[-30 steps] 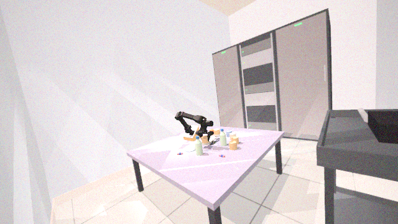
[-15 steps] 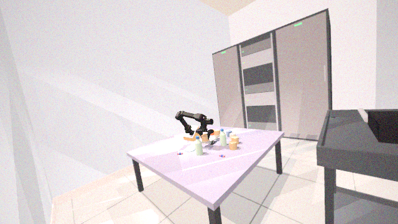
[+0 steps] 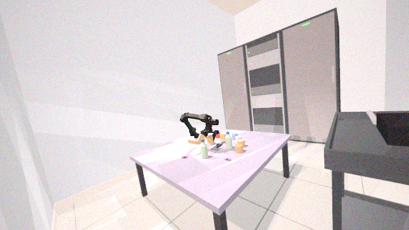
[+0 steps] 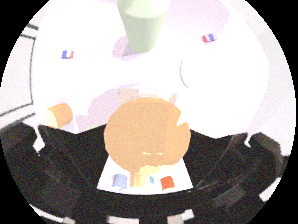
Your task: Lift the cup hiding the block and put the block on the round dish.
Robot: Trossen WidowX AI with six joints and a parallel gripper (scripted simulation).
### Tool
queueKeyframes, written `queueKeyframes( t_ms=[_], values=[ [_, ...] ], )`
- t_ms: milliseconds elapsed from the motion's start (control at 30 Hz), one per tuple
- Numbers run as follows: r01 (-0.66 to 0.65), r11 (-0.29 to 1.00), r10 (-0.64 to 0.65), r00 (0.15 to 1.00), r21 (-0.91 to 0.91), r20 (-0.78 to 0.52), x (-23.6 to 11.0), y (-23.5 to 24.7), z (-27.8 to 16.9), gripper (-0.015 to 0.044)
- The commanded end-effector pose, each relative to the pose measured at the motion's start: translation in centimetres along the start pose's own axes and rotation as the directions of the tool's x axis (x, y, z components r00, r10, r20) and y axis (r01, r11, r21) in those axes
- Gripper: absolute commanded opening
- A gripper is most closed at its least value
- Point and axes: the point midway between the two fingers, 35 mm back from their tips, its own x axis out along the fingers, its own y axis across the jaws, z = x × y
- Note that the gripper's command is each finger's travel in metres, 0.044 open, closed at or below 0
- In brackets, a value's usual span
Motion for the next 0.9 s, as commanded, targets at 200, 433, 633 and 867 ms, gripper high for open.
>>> queueKeyframes(
  t_ms=[200,433,633,867],
  values=[
    [-0.021,1.0,0.021,1.0,0.015,0.017,-1.8,0.4,0.5,0.0],
    [-0.022,1.0,0.021,1.0,0.014,0.018,-2.7,0.3,0.5,0.0],
    [-0.022,1.0,0.022,1.0,0.013,0.018,-3.4,0.2,0.5,0.0],
    [-0.023,1.0,0.022,1.0,0.012,0.019,-4.3,0.1,0.4,0.0]
  ],
)
